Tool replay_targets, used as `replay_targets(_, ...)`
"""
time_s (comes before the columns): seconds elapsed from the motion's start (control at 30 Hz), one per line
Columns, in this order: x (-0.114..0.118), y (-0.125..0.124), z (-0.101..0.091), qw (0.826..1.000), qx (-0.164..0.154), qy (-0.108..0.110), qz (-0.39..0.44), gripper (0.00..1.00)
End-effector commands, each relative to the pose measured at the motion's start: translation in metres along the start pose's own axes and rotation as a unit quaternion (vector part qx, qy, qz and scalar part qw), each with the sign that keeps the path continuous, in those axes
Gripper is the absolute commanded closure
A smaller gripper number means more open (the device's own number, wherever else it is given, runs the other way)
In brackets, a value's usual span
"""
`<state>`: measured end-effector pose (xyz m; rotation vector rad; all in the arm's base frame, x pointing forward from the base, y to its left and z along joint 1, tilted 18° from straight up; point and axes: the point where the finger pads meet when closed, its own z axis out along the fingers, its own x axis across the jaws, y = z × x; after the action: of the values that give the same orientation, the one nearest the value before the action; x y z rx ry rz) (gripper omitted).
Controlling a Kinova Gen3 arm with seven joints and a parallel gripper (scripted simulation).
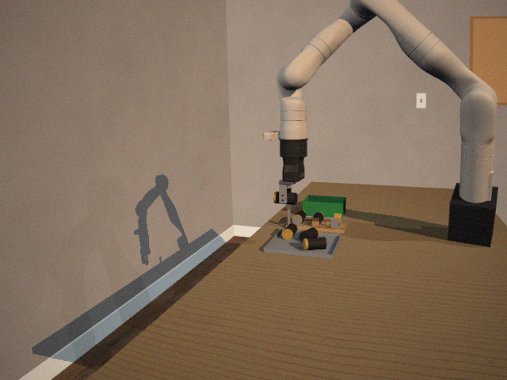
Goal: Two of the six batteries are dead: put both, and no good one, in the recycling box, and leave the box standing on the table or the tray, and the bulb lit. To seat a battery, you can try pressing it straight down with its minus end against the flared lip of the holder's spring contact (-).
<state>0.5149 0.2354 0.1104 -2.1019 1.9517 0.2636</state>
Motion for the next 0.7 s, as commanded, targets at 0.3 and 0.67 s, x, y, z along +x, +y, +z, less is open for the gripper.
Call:
replay_targets(0.3, 0.0027, -0.0009, -0.0005, 0.997, 0.000, -0.001, -0.077, 0.43)
replay_targets(0.67, 0.0027, -0.0009, -0.0006, 0.987, 0.000, -0.001, -0.163, 0.43)
